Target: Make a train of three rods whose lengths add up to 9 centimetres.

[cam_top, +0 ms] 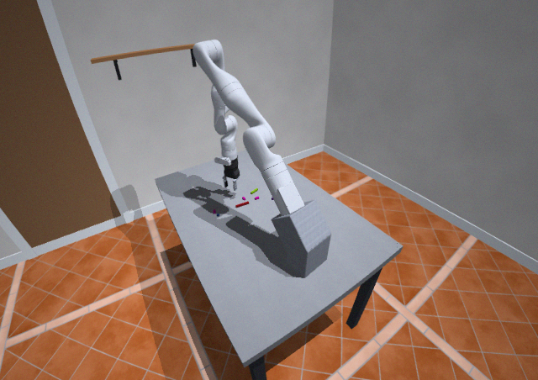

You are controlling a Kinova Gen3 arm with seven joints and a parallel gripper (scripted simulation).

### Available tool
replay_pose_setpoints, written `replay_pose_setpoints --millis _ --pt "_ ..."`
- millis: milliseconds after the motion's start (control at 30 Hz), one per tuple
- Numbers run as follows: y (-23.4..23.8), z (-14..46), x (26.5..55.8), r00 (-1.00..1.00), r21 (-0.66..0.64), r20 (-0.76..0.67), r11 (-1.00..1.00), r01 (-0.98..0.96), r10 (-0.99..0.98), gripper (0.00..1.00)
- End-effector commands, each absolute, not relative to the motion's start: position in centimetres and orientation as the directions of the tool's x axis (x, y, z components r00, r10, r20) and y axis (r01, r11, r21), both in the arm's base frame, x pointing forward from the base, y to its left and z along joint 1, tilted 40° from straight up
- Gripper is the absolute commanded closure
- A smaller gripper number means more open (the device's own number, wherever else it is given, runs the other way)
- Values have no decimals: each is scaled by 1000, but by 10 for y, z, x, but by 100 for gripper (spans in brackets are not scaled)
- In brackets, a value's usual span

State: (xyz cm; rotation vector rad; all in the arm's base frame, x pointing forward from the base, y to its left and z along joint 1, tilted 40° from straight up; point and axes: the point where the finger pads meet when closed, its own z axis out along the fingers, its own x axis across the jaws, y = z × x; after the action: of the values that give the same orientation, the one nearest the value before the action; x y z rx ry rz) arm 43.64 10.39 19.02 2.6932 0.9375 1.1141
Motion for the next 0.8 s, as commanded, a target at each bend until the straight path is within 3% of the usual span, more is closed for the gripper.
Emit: replay_pose_setpoints --millis 0,767 --pt "88 190 442 526 319 603 -786 530 599 0" --pt "29 181 449 134 592 329 -315 742 935 0"
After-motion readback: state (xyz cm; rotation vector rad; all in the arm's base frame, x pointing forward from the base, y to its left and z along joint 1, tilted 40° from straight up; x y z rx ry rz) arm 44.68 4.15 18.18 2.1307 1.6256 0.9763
